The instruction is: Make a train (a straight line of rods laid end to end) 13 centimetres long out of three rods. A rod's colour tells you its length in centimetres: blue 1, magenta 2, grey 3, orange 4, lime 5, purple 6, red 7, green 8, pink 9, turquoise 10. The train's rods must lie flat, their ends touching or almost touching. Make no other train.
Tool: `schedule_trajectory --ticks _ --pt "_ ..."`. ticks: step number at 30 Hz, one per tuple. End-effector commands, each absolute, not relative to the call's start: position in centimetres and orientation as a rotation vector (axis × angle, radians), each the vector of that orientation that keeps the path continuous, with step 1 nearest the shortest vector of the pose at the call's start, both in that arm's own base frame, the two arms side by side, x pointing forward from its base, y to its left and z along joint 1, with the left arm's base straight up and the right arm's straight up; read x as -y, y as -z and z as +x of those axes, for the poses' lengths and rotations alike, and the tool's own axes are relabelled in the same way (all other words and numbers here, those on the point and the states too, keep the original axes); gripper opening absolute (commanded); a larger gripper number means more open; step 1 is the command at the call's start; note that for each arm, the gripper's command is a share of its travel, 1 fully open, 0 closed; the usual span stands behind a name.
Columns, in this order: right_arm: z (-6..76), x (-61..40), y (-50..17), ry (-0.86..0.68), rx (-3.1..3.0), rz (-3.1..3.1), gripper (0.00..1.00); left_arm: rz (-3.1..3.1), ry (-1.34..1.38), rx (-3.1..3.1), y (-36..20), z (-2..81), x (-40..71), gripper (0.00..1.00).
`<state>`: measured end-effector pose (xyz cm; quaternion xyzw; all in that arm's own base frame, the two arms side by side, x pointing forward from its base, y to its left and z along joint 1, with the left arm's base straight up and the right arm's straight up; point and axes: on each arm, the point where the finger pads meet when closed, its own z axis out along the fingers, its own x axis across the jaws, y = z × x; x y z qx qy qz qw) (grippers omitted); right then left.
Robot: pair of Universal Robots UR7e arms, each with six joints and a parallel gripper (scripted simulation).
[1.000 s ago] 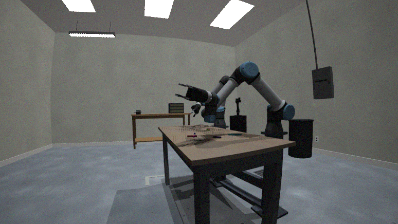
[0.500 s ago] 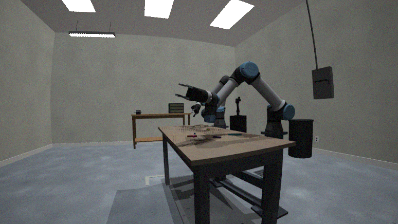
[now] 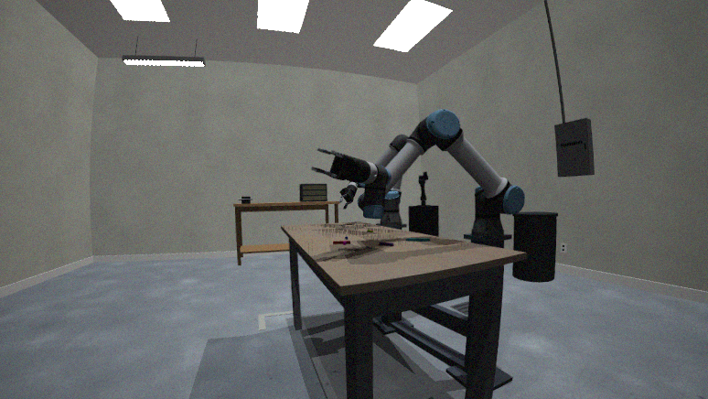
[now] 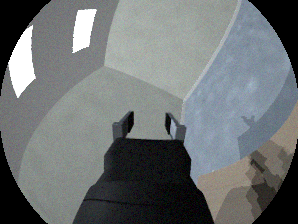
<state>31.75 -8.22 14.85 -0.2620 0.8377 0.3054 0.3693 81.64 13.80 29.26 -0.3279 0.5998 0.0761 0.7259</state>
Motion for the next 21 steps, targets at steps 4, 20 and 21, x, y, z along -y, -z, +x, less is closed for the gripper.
schedule_trajectory --ticks 4,20,21 --pt "31.7 9.0 -14.6 -0.793 -2.194 -0.607 1.00 -0.723 -0.167 -1.321 -29.4 81.6 -13.8 1.00" --pt "31.1 12.2 -13.7 -0.825 -2.348 -0.330 1.00 -0.723 -0.167 -1.321 -29.4 81.6 -13.8 1.00" --pt "31.1 12.5 -13.6 -0.828 -2.360 -0.303 1.00 -0.723 -0.167 -1.321 -29.4 81.6 -13.8 1.00"
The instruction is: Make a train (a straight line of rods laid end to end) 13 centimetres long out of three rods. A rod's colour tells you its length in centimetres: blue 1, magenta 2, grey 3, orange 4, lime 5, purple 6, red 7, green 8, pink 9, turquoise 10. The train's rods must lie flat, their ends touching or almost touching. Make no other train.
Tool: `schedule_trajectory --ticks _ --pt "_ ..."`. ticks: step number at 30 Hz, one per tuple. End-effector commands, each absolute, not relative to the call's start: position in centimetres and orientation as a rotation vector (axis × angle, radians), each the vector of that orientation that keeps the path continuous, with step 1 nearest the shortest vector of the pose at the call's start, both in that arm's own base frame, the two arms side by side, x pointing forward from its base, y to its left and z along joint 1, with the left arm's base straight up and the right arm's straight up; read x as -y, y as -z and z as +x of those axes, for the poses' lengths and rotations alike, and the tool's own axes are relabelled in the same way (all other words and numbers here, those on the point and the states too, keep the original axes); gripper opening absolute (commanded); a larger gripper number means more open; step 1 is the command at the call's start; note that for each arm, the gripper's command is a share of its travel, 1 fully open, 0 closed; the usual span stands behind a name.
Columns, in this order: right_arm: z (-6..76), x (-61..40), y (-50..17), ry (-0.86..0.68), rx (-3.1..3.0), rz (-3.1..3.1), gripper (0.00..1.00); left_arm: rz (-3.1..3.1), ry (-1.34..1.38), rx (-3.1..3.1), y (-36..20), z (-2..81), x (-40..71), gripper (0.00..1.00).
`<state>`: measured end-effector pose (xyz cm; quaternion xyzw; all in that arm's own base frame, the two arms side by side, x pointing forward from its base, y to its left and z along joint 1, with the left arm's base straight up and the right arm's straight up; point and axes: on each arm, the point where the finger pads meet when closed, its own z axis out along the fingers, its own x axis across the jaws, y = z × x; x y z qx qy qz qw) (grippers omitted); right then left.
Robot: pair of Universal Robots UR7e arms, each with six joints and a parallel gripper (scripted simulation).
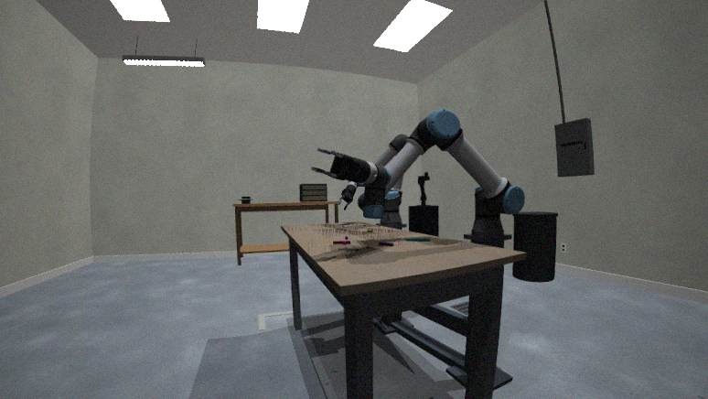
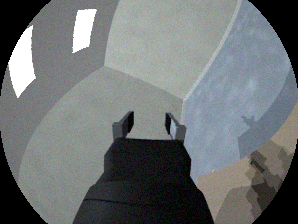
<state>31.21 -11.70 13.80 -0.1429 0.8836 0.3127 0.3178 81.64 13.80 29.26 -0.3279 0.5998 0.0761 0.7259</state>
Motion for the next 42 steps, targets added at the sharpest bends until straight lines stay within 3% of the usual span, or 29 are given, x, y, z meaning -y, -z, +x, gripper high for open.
schedule_trajectory --ticks 1,23,42 --pt "31.0 12.8 -13.6 -0.830 -2.372 -0.276 1.00 -0.723 -0.167 -1.321 -29.4 81.6 -13.8 1.00" --pt "28.1 19.7 -12.3 -0.843 -2.562 0.472 1.00 -0.723 -0.167 -1.321 -29.4 81.6 -13.8 1.00" --pt "23.4 26.2 -12.2 -0.767 -2.482 1.342 1.00 -0.723 -0.167 -1.321 -29.4 81.6 -13.8 1.00"
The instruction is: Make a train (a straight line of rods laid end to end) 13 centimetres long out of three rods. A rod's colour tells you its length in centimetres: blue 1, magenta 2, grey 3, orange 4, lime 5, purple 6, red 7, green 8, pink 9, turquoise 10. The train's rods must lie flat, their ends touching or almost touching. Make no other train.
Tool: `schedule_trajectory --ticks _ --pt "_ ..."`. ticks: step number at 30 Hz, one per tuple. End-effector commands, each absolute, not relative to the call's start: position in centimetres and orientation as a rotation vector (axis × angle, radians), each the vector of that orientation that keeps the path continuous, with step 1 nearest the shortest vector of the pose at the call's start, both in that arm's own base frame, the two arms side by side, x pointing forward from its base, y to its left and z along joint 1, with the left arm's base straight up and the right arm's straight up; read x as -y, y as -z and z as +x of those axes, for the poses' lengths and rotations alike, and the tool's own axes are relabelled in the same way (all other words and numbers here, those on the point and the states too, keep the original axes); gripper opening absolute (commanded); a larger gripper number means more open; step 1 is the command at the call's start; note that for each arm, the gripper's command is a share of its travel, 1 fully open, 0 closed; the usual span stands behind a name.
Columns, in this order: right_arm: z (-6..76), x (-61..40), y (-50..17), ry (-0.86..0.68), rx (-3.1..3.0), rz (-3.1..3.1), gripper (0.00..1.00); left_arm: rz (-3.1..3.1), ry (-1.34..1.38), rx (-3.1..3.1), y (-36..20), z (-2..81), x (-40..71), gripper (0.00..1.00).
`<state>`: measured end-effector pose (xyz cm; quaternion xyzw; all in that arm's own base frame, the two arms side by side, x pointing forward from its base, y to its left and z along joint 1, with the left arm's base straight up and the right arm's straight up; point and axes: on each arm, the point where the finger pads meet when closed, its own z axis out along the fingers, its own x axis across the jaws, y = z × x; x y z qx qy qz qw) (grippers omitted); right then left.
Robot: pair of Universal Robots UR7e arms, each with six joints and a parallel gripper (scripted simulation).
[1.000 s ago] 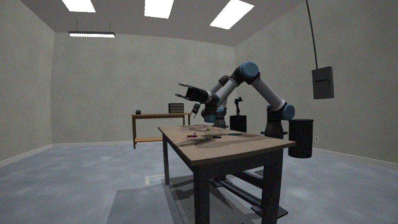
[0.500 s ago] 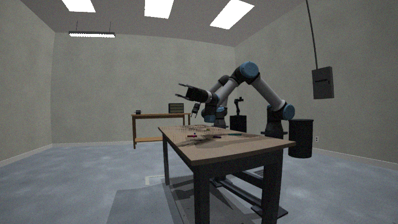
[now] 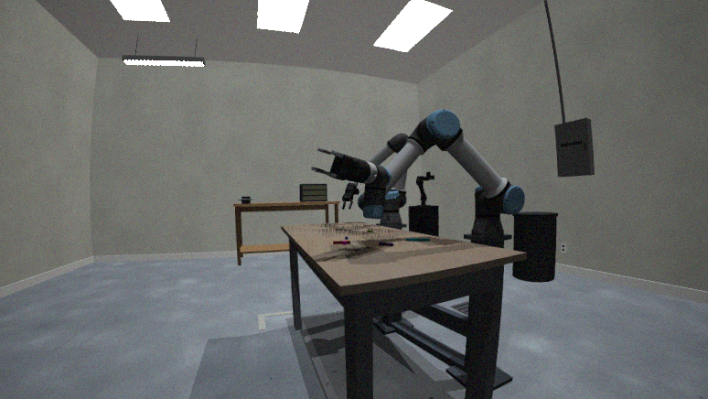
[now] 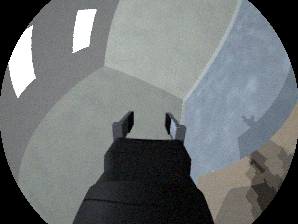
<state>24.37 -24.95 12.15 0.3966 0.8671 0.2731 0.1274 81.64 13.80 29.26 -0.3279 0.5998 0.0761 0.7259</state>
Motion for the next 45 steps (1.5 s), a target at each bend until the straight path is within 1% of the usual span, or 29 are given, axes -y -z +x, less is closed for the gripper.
schedule_trajectory --ticks 1,7,20,22,35,45 --pt "23.0 26.6 -12.3 -0.759 -2.467 1.396 1.00 -0.723 -0.167 -1.321 -29.4 81.6 -13.8 1.00" --pt "21.6 28.0 -12.4 -0.725 -2.391 1.610 1.00 -0.723 -0.167 -1.321 -29.4 81.6 -13.8 1.00" --pt "16.9 32.0 -13.4 -0.580 -2.012 2.248 1.00 -0.723 -0.167 -1.321 -29.4 81.6 -13.8 1.00" --pt "16.9 32.0 -13.4 -0.580 -2.012 2.248 1.00 -0.723 -0.167 -1.321 -29.4 81.6 -13.8 1.00" --pt "12.2 35.2 -14.8 -0.409 -1.490 2.723 1.00 -0.723 -0.167 -1.321 -29.4 81.6 -13.8 1.00" --pt "9.6 36.7 -15.7 -0.306 -1.152 2.914 1.00 -0.723 -0.167 -1.321 -29.4 81.6 -13.8 1.00"
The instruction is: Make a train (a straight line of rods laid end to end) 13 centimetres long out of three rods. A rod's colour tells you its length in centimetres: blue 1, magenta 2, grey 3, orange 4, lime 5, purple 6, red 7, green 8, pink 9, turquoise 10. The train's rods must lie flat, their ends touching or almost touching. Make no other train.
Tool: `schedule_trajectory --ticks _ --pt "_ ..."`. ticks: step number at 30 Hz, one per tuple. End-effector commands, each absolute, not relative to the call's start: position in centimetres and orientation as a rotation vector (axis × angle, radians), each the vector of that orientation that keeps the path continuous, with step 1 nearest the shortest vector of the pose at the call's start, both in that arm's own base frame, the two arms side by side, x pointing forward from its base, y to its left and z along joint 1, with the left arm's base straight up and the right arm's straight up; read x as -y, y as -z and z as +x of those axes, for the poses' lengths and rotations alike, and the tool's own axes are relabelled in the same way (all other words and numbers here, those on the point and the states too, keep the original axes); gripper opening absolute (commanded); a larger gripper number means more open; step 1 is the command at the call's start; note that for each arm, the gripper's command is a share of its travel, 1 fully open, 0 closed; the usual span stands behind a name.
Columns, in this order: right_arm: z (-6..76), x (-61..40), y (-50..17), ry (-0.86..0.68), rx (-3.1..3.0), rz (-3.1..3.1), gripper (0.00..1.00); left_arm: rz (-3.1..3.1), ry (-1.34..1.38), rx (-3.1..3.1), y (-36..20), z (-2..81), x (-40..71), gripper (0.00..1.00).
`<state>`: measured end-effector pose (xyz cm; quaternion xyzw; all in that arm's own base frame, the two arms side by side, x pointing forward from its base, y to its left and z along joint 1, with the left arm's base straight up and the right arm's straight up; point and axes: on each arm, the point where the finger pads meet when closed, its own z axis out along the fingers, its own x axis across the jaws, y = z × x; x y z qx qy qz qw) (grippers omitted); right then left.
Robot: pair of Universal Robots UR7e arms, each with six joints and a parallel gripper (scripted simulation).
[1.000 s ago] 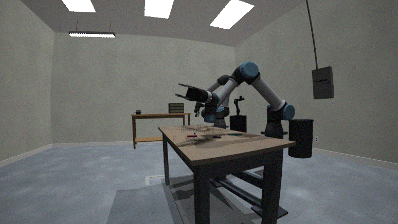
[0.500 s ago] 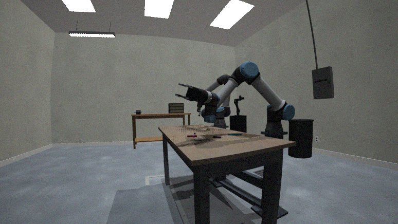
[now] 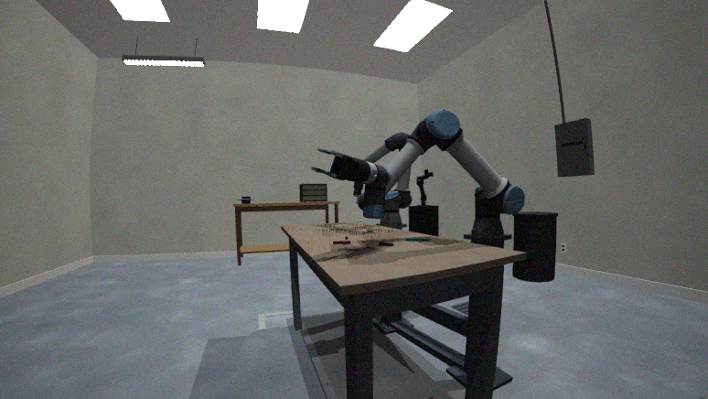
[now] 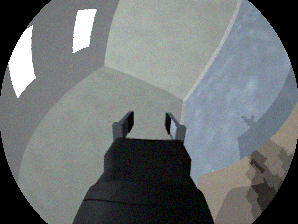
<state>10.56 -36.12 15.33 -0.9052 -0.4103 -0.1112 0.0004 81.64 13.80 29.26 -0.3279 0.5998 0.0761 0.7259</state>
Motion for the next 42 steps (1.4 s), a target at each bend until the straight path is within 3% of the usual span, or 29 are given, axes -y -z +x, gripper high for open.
schedule_trajectory --ticks 1,24,42 --pt "9.3 36.9 -15.8 0.292 1.105 -2.917 1.00 -0.723 -0.167 -1.321 -29.4 81.6 -13.8 1.00" --pt "4.1 39.4 -17.7 0.092 0.400 -3.103 1.00 -0.723 -0.167 -1.321 -29.4 81.6 -13.8 1.00" --pt "2.1 40.2 -18.5 0.019 0.131 -3.136 1.00 -0.723 -0.167 -1.321 -29.4 81.6 -13.8 1.00"
